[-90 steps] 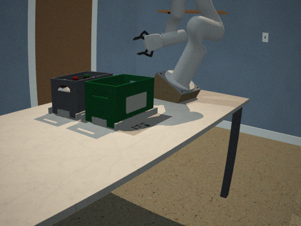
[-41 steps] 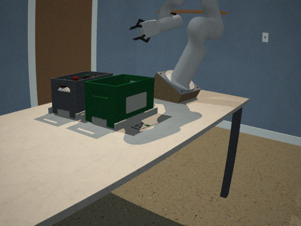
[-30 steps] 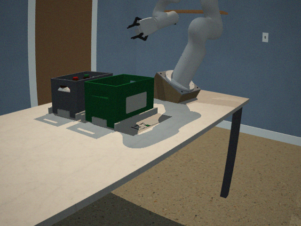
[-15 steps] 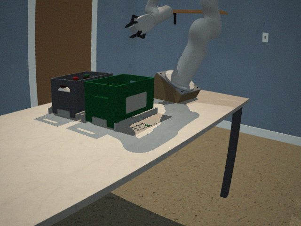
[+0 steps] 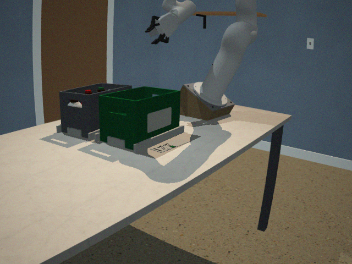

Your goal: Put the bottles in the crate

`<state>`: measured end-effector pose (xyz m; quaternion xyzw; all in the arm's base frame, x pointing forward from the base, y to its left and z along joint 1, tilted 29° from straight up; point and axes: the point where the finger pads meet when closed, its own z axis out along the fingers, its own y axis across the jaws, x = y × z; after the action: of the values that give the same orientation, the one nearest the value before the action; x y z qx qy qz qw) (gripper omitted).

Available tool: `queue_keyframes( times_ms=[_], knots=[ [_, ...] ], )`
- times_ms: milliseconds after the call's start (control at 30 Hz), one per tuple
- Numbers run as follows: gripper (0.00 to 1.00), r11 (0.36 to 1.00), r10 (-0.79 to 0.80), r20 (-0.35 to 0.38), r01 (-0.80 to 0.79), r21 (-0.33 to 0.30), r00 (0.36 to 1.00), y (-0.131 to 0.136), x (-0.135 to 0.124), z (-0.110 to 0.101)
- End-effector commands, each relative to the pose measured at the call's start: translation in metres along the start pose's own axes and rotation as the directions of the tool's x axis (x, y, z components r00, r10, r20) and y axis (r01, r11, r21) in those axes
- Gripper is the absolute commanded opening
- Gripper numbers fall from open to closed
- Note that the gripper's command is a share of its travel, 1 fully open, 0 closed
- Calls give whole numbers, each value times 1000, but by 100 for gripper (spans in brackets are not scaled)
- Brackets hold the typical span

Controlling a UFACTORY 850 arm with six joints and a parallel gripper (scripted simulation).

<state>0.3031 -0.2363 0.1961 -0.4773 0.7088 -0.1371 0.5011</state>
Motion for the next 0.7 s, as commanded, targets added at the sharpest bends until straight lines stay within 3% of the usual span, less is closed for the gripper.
queue_keyframes(
  times_ms=[0, 133, 367, 467, 600, 667],
  knots=[
    [65, 999, -20, 35, 21, -37, 999, -7, -17, 13],
    [65, 992, -54, 96, 64, -105, 994, -10, -31, 22],
    [65, 992, -56, 99, 67, -108, 993, -12, -44, 30],
    [65, 978, -87, 158, 115, -175, 983, -14, -57, 37],
    [65, 977, -88, 161, 117, -177, 983, -16, -70, 45],
    [65, 963, -108, 198, 152, -221, 974, -16, -79, 49]
  ],
)
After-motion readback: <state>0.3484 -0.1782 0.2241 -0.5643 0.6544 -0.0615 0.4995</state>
